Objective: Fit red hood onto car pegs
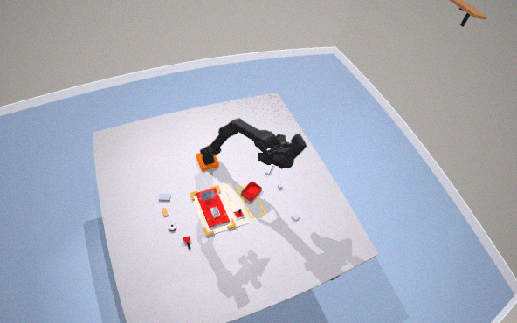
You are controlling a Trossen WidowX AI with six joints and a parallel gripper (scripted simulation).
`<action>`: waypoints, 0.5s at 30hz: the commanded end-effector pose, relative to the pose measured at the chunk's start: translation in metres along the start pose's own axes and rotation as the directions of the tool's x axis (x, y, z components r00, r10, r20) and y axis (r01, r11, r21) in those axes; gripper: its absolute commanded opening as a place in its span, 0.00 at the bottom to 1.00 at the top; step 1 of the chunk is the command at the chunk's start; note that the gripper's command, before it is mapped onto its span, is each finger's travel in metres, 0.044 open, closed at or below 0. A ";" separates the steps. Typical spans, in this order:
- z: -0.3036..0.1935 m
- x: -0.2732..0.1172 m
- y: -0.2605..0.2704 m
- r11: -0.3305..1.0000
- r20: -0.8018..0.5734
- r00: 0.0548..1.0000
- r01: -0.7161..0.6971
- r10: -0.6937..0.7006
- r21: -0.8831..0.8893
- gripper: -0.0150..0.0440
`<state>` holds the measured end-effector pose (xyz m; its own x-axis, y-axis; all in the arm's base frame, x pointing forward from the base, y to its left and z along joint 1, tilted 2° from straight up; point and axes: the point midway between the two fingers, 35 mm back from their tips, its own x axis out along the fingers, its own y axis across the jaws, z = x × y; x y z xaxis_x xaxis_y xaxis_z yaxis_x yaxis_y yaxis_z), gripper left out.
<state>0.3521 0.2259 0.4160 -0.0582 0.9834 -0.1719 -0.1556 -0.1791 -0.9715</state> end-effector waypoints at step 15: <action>-0.016 0.017 0.077 0.486 -0.145 0.953 -0.003 0.267 0.874 0.92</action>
<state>0.3560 0.2295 0.3706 0.0175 0.9416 -0.3364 -0.7292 -0.2182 -0.6485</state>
